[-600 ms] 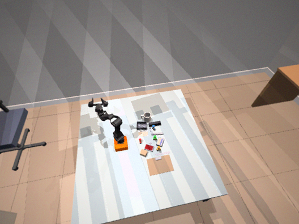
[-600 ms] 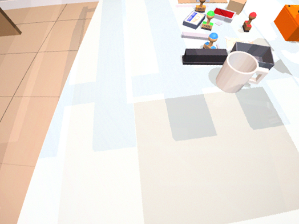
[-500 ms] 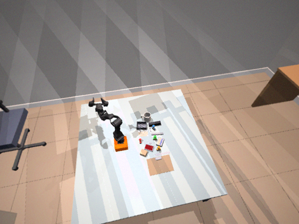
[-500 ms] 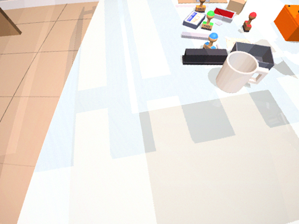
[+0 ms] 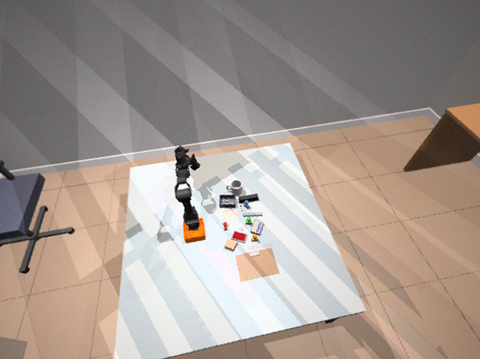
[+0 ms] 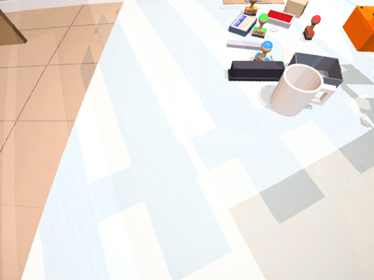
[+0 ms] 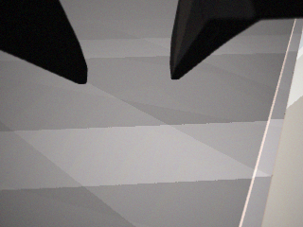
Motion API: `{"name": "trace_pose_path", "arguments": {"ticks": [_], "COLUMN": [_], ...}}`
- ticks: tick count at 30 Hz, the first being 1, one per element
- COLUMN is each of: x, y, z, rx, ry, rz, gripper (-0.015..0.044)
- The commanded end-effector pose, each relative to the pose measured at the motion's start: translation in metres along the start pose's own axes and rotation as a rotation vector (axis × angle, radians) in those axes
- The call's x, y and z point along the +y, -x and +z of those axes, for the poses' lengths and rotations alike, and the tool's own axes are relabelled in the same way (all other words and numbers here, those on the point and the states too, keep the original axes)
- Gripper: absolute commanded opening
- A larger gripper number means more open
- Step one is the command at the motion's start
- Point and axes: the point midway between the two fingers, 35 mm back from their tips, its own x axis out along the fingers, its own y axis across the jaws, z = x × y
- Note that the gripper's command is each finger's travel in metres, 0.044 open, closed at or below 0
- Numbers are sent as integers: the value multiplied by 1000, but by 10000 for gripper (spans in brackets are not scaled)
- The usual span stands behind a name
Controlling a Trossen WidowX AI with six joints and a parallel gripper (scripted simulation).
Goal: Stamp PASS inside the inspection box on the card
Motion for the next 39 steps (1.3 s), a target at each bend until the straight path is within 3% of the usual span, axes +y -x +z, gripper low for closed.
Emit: {"name": "trace_pose_path", "arguments": {"ticks": [1, 9, 16, 23, 28, 37, 39], "x": [30, 134, 236, 327, 379, 427, 428], "y": [-13, -23, 8, 77, 146, 275, 284], "z": [-19, -94, -153, -196, -215, -218, -217], "rx": [11, 149, 389, 737, 1082, 1854, 1921], "ry": [-111, -556, -995, -1474, -1896, -2576, -2621], "rz": [104, 411, 682, 888, 953, 985, 977], "gripper": [223, 223, 223, 223, 223, 223, 223]}}
